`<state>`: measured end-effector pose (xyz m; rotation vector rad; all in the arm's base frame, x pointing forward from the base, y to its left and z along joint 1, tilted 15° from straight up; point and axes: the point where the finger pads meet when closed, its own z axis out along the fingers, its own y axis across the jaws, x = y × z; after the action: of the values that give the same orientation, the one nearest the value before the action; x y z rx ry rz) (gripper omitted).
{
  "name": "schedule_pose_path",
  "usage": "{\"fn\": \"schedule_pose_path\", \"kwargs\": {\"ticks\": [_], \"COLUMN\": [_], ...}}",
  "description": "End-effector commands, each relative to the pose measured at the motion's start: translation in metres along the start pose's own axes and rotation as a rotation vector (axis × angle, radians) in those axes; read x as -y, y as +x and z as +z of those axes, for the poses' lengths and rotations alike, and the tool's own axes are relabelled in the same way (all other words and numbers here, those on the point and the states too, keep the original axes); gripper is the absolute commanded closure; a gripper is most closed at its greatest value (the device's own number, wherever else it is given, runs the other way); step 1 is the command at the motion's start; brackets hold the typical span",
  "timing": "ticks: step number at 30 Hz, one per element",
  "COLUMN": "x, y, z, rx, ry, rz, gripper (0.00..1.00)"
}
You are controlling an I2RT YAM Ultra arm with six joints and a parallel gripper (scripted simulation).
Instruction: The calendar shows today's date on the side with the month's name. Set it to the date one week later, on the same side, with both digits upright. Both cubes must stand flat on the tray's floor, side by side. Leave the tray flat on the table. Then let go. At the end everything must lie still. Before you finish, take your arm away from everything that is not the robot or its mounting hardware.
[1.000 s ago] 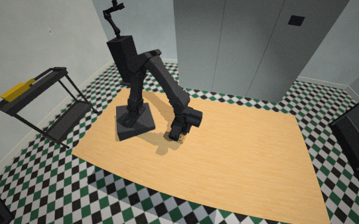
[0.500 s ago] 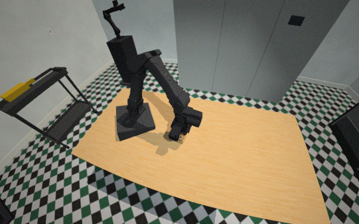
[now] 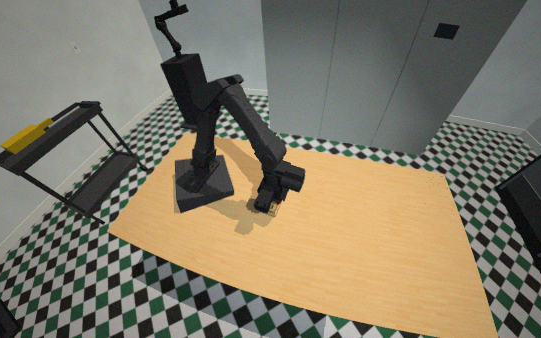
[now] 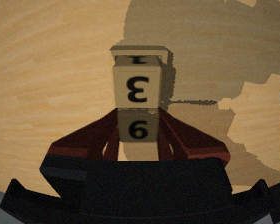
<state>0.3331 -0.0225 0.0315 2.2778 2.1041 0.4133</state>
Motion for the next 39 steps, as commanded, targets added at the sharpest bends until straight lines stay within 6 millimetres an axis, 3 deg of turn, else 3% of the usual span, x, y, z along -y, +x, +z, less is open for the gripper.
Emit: {"fn": "schedule_pose_path", "kwargs": {"ticks": [1, 30, 39], "x": [-0.0018, -0.0018, -0.0018], "y": [-0.0013, -0.0013, -0.0013], "z": [-0.0021, -0.0021, -0.0021], "rx": [0.009, 0.009, 0.009], "ry": [-0.008, -0.008, -0.008], "rz": [-0.001, -0.001, -0.001], "gripper": [0.74, 0.74, 0.63]}}
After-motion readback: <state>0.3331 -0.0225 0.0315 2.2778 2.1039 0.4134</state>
